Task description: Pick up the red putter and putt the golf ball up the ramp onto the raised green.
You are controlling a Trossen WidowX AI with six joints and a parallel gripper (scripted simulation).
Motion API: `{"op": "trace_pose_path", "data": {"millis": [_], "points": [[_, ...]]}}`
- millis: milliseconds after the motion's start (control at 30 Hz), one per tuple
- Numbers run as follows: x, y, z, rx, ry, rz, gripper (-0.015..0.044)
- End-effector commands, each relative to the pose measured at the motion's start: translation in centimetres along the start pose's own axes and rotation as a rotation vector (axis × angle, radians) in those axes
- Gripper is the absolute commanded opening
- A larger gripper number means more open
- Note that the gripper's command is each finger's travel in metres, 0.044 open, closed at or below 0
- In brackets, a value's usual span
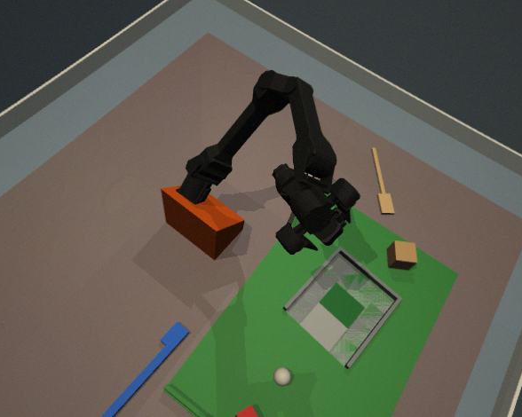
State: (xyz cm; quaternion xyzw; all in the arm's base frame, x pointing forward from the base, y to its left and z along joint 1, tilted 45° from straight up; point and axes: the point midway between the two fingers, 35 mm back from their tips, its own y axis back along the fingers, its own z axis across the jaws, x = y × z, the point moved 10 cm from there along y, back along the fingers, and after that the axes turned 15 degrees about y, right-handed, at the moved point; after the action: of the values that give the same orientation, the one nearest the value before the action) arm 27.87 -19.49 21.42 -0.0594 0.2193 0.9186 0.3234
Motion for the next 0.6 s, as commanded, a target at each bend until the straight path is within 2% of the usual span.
{"op": "trace_pose_path", "data": {"millis": [0,267,567], "points": [[3.3,-5.1,2.2,-0.039,0.591,0.179,0.044],[6.2,-8.3,3.4,-0.132,1.001,0.301,0.044],[10.0,-11.2,4.6,-0.306,1.437,0.405,0.044]]}}
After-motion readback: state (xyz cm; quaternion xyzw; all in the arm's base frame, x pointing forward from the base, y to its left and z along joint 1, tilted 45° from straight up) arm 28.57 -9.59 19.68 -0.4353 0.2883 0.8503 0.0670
